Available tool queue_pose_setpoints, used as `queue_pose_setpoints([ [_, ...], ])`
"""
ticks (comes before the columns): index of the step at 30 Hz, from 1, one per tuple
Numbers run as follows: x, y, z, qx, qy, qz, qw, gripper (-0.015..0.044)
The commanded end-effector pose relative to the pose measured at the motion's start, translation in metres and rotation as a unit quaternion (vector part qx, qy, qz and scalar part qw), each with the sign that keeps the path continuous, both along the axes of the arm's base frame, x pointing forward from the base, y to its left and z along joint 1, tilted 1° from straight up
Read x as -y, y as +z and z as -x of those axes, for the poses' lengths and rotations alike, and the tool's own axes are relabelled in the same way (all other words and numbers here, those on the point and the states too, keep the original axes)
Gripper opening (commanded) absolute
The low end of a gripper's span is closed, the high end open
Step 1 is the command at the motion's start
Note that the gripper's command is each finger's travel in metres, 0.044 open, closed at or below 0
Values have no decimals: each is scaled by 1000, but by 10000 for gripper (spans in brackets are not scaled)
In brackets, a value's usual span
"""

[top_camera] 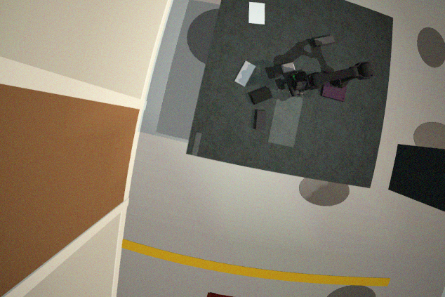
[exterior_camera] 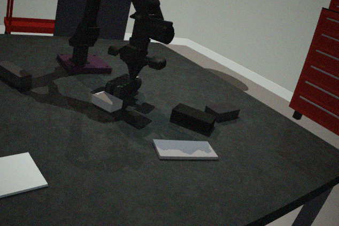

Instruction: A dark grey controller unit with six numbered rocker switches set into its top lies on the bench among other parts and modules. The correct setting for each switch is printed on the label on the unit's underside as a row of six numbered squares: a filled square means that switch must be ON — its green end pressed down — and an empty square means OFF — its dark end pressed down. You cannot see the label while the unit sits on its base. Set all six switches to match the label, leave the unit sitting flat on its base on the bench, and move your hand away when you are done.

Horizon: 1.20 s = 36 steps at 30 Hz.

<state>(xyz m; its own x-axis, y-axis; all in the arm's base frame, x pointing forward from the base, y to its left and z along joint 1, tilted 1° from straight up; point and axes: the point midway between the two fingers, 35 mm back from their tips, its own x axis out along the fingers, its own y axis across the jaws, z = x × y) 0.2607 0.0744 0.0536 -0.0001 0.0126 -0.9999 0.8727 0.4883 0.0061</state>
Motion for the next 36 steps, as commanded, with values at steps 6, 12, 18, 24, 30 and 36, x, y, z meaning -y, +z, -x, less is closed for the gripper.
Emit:
queue_pose_setpoints([
  [6,1,-2,0,-1,-2,3,1000,0],
  [12,1,41,0,-1,-2,3,1000,0],
  [18,1,44,0,-1,-2,3,1000,0],
  [24,28,43,10,-1,-1,4,1000,0],
  [30,28,39,9,-1,-1,4,1000,0],
  [36,28,29,9,-1,-1,4,1000,0],
])
